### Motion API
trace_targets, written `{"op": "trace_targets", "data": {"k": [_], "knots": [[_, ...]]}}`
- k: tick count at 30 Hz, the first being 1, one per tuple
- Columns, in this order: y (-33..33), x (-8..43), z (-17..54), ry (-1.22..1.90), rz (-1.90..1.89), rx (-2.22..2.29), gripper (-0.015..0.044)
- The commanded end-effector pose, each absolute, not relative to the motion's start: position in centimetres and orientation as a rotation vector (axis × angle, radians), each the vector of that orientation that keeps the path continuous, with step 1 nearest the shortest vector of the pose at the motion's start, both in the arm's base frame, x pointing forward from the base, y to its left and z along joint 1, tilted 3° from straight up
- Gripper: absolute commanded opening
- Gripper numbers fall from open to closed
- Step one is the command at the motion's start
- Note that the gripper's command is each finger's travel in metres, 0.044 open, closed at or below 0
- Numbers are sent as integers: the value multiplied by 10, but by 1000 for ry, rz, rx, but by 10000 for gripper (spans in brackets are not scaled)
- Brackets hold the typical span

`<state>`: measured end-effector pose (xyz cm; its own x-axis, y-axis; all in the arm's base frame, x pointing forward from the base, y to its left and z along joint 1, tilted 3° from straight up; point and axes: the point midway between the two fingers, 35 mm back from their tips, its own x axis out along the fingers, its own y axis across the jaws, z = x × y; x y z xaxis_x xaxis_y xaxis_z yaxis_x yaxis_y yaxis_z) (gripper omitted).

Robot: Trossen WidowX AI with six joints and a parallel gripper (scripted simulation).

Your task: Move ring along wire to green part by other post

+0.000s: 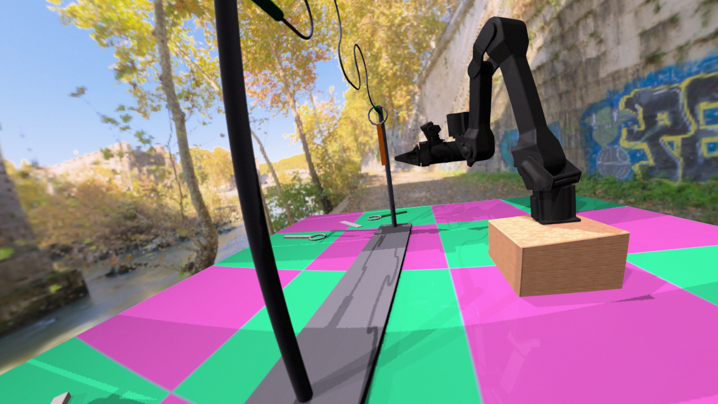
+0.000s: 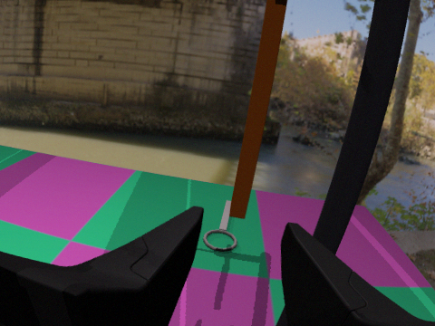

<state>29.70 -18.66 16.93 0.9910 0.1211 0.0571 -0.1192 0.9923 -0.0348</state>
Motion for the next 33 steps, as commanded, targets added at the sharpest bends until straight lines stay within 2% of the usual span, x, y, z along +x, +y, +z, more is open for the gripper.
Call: {"op": "trace_targets", "data": {"k": [1,33], "knots": [[-188,304,170,-60,118,-30,160],[-180,354,174,-64,118,-30,160]]}}
